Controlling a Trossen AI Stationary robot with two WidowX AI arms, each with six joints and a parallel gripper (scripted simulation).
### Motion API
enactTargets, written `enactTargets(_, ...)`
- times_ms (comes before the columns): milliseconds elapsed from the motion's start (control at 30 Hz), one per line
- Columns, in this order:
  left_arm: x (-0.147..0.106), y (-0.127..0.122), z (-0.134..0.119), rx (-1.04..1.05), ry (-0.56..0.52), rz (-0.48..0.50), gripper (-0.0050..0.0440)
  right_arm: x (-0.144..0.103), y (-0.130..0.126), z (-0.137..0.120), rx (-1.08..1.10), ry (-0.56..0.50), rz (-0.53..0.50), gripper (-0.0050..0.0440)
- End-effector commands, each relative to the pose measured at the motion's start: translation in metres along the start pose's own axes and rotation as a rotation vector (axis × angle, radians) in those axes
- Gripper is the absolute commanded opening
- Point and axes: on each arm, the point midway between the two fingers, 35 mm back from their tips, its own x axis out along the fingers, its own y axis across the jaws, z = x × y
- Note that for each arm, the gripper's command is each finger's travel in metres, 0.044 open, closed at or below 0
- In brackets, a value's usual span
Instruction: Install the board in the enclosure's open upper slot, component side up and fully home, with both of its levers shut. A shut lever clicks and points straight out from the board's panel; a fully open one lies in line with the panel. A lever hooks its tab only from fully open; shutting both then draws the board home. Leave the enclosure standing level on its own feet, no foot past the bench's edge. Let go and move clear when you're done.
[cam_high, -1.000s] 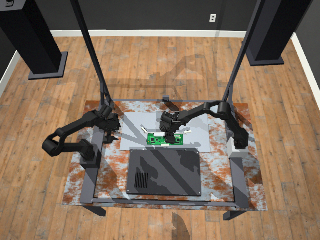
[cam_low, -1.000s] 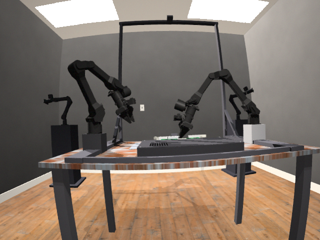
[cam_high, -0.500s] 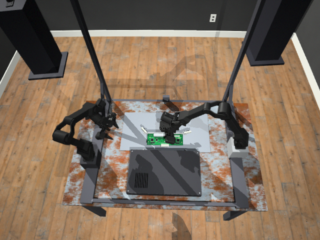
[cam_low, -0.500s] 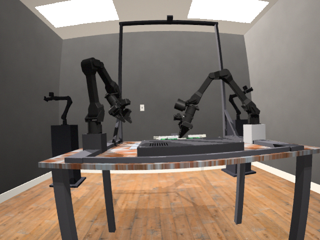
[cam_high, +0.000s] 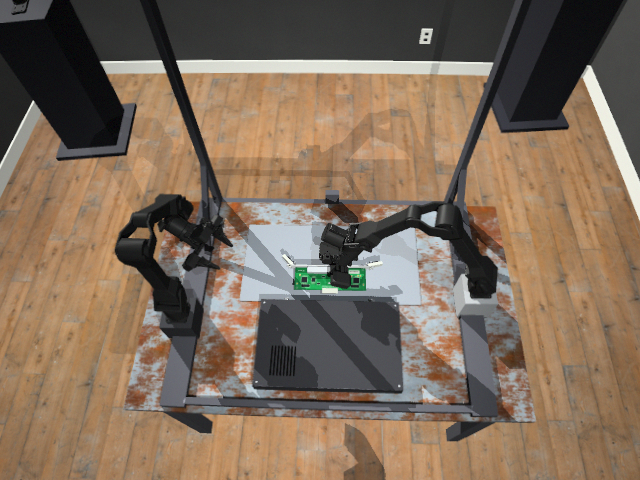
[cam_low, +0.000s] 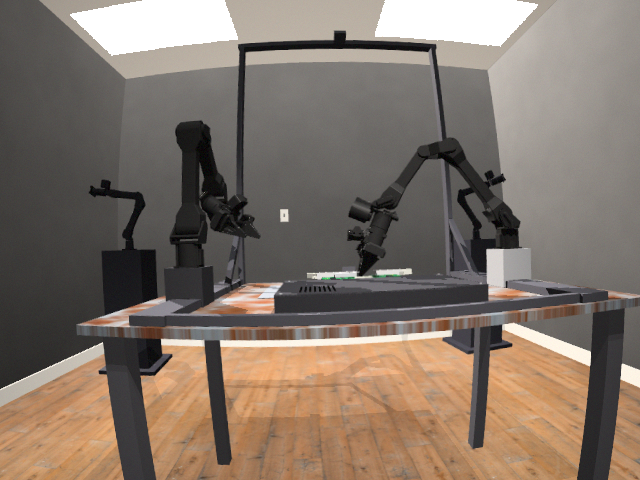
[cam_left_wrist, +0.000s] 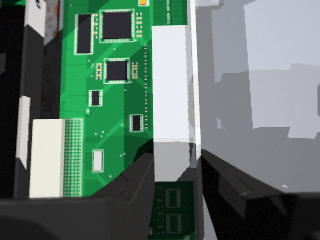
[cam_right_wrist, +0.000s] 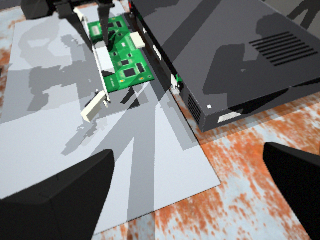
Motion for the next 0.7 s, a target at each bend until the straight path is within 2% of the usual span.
enactTargets(0,-0.013,-0.004,0.016,0.001,-0.049,-0.01,0.0082,-0.009,0.008,0.004,0.036,-0.047,0.017,0.04)
enactTargets(133,-0.013,-0.004,0.016,0.001,-0.049,-0.01,0.0082,-0.009,0.008,0.004,0.036,-0.047,0.017,0.04)
enactTargets(200,-0.021,-0.005,0.026,0.001,-0.074,-0.016,0.0082,-0.009,0.007,0.006,0.037,-0.046,0.017,0.04)
enactTargets(300,-0.018,-0.002,0.021,0.002,-0.064,-0.014,0.0082,-0.006,0.005,0.006,0.033,-0.048,0.011,0.04)
enactTargets(400,0.0,0.01,0.005,0.005,-0.023,-0.008,0.0082,-0.002,0.003,0.005,0.023,-0.051,0.006,0.04)
enactTargets(567,0.004,0.02,0.002,0.005,-0.023,-0.007,0.0082,0.007,0.003,0.007,0.03,-0.049,0.011,0.04)
enactTargets(667,-0.002,0.019,0.012,0.003,-0.05,-0.009,0.0082,0.015,0.003,0.007,0.03,-0.05,0.01,0.04)
